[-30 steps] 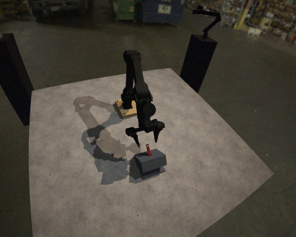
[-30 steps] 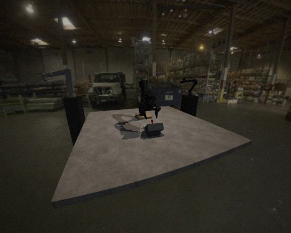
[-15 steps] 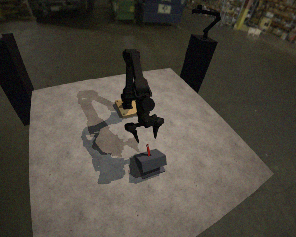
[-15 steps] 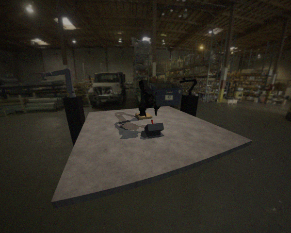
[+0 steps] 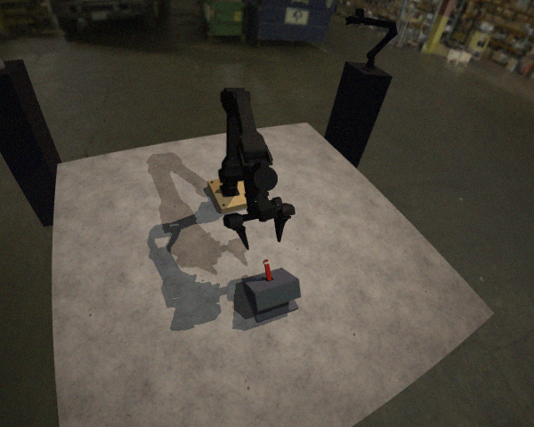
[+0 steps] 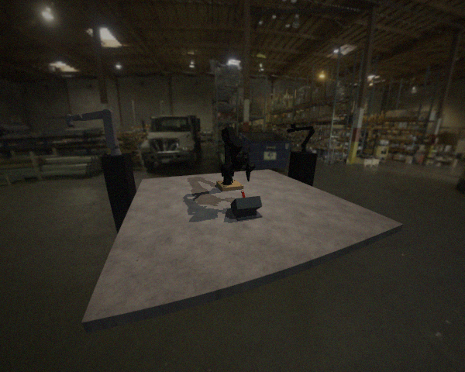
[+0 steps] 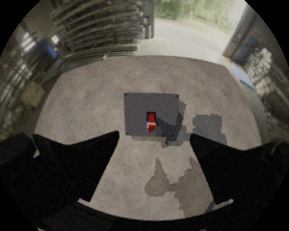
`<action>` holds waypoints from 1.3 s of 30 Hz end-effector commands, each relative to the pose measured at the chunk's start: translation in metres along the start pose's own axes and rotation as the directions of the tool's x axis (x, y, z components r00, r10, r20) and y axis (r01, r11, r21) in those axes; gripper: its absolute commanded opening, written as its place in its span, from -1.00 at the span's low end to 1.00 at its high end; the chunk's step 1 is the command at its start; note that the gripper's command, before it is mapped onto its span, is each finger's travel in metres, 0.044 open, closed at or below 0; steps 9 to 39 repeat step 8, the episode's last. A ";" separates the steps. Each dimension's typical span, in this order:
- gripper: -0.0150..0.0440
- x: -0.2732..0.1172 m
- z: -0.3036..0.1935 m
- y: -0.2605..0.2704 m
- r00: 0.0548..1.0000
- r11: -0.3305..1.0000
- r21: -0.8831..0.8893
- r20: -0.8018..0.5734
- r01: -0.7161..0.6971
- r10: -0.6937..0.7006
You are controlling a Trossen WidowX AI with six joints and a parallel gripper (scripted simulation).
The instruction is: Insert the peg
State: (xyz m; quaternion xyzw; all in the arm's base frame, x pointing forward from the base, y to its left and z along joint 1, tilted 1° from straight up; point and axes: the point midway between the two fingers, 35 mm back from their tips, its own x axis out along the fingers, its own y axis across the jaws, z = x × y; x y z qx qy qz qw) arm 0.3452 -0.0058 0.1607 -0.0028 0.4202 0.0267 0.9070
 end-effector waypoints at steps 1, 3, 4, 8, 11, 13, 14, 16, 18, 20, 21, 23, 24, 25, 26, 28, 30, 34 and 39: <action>1.00 -0.006 0.001 0.000 1.000 1.000 -0.007 0.005 -0.003 0.003; 1.00 -0.008 0.001 0.000 1.000 1.000 -0.007 0.005 -0.003 0.003; 1.00 -0.009 0.001 0.000 1.000 1.000 -0.007 0.005 -0.003 0.003; 1.00 -0.016 0.000 0.000 1.000 1.000 -0.007 0.005 -0.003 0.003; 1.00 -0.016 0.000 0.000 1.000 1.000 -0.007 0.005 -0.003 0.003; 1.00 -0.016 0.000 0.000 1.000 1.000 -0.007 0.005 -0.003 0.003; 1.00 -0.016 0.000 0.000 1.000 1.000 -0.007 0.005 -0.003 0.003; 1.00 -0.016 0.000 0.000 1.000 1.000 -0.007 0.005 -0.003 0.003; 1.00 -0.016 0.000 0.000 1.000 1.000 -0.007 0.005 -0.003 0.003; 1.00 -0.016 0.000 0.000 1.000 1.000 -0.007 0.005 -0.003 0.003; 1.00 -0.016 0.000 0.000 1.000 1.000 -0.007 0.005 -0.003 0.003; 1.00 -0.016 0.000 0.000 1.000 1.000 -0.007 0.005 -0.003 0.003; 1.00 -0.016 0.000 0.000 1.000 1.000 -0.007 0.005 -0.003 0.003; 1.00 -0.016 0.000 0.000 1.000 1.000 -0.007 0.005 -0.003 0.003; 1.00 -0.016 0.000 0.000 1.000 1.000 -0.007 0.005 -0.003 0.003; 1.00 -0.016 0.000 0.000 1.000 1.000 -0.007 0.005 -0.003 0.003; 1.00 -0.016 0.000 0.000 1.000 1.000 -0.007 0.005 -0.003 0.003; 1.00 -0.016 0.000 0.000 1.000 1.000 -0.007 0.005 -0.003 0.003; 1.00 -0.016 0.000 0.000 1.000 1.000 -0.007 0.005 -0.003 0.003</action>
